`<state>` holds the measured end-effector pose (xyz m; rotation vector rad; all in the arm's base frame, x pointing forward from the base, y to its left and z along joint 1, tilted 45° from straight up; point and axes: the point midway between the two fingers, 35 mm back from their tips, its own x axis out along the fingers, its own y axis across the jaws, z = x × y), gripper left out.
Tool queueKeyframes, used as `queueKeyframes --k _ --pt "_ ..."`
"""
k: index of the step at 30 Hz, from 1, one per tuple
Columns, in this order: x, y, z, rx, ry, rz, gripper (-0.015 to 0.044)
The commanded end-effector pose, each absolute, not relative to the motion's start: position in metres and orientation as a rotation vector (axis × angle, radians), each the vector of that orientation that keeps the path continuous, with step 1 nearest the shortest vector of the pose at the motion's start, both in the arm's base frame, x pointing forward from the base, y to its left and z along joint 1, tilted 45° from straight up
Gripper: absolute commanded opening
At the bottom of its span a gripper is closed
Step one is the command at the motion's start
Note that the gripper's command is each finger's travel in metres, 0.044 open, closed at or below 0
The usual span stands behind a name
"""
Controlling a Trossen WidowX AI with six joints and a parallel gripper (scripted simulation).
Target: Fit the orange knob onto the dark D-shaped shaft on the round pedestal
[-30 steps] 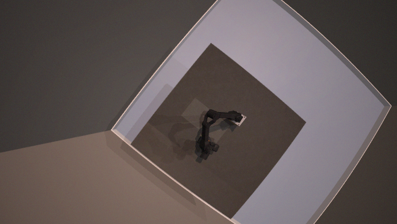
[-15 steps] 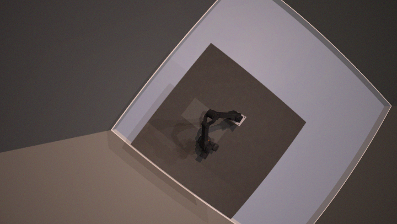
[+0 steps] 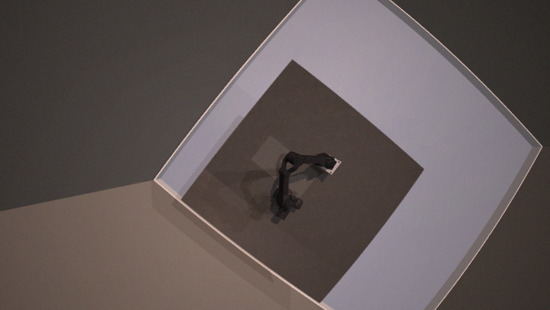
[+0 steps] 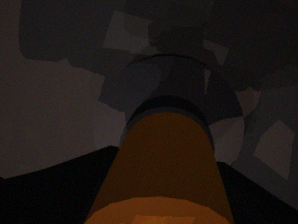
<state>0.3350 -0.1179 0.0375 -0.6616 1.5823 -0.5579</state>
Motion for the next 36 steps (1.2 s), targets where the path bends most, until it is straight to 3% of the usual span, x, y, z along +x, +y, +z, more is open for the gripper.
queueKeyframes --k 1,13,20,27,36 --pt "0.335 -0.117 0.038 -0.662 1.581 -0.558 0.0131" --pt "0.335 -0.117 0.038 -0.662 1.581 -0.558 0.0440" --pt "0.336 -0.115 0.040 -0.662 1.580 -0.557 0.0440" --pt "0.341 -0.051 0.104 -0.660 1.583 -0.552 0.0440" --pt "0.345 -0.048 0.104 -0.659 1.583 -0.553 0.0440"
